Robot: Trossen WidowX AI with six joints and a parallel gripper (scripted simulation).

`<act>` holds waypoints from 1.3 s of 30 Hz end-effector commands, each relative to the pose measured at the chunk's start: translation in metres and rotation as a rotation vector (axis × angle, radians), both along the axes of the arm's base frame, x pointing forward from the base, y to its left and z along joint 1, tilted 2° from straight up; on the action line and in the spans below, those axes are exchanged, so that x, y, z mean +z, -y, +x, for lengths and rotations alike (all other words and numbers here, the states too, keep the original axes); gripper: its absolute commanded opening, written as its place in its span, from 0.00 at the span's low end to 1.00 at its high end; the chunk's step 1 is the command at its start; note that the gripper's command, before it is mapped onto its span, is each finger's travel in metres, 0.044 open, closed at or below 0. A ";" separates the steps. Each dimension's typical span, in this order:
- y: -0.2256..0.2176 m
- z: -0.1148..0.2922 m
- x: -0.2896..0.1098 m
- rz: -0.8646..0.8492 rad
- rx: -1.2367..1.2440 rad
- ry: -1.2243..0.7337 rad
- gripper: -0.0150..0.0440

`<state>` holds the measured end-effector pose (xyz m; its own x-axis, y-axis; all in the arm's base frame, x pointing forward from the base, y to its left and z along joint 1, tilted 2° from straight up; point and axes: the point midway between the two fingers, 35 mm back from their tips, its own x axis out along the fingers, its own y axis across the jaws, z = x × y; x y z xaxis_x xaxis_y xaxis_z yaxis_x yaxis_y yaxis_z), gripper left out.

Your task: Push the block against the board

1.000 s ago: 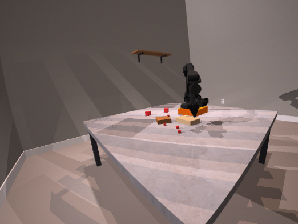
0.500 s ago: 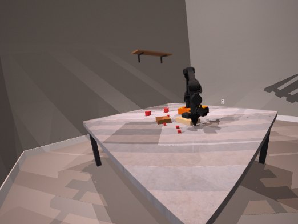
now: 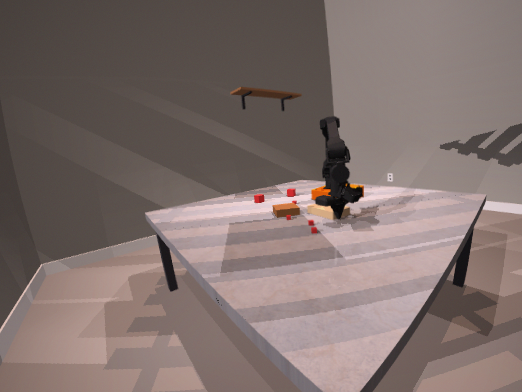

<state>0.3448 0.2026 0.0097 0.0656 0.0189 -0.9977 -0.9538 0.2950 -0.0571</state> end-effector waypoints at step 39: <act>0.051 -0.010 0.000 -0.006 0.001 0.005 0.25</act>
<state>0.3384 0.1627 0.0149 0.0855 0.0304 -0.9959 -0.9541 0.2904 -0.0731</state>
